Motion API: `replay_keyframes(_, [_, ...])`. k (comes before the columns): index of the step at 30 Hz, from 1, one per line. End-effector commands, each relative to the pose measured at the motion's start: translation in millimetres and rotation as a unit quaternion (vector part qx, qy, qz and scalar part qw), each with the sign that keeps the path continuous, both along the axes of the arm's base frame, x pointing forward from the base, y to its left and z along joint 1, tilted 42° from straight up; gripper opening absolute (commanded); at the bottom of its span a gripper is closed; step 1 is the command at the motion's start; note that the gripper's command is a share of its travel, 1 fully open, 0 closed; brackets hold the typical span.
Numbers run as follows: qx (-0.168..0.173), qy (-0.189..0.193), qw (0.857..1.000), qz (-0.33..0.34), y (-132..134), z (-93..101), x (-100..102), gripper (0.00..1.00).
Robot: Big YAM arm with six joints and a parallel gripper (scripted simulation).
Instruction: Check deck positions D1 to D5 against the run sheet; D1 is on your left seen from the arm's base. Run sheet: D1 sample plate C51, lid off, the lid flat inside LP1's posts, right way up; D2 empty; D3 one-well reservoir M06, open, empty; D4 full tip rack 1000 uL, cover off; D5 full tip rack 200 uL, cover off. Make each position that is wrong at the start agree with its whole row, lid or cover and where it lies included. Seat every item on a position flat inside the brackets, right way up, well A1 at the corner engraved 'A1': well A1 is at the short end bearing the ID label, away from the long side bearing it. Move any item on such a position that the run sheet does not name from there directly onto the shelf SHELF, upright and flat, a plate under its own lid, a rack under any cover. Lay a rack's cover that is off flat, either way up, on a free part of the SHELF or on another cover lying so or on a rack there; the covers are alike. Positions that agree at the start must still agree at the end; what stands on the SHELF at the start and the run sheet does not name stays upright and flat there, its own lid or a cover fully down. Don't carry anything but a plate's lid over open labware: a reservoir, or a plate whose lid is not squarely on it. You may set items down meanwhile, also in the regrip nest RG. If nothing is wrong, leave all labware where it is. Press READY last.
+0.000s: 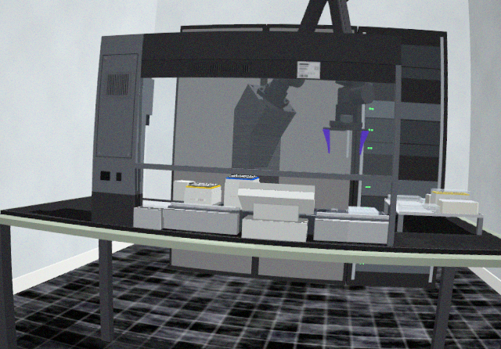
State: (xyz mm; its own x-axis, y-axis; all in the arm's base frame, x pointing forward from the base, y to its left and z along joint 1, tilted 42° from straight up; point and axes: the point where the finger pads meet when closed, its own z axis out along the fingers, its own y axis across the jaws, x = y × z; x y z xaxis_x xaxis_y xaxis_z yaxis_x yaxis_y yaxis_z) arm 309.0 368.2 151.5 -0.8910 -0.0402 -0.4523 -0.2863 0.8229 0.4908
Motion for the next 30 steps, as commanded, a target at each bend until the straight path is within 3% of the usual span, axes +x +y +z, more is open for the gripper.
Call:
replay_keyframes(1, [0.013, -0.02, 1.0, 0.002, -8.1, 8.8, 2.5, 1.0])
replay_keyframes(30, [0.005, -0.014, 1.0, 0.002, -104.4, -90.0, -30.2, 1.0])
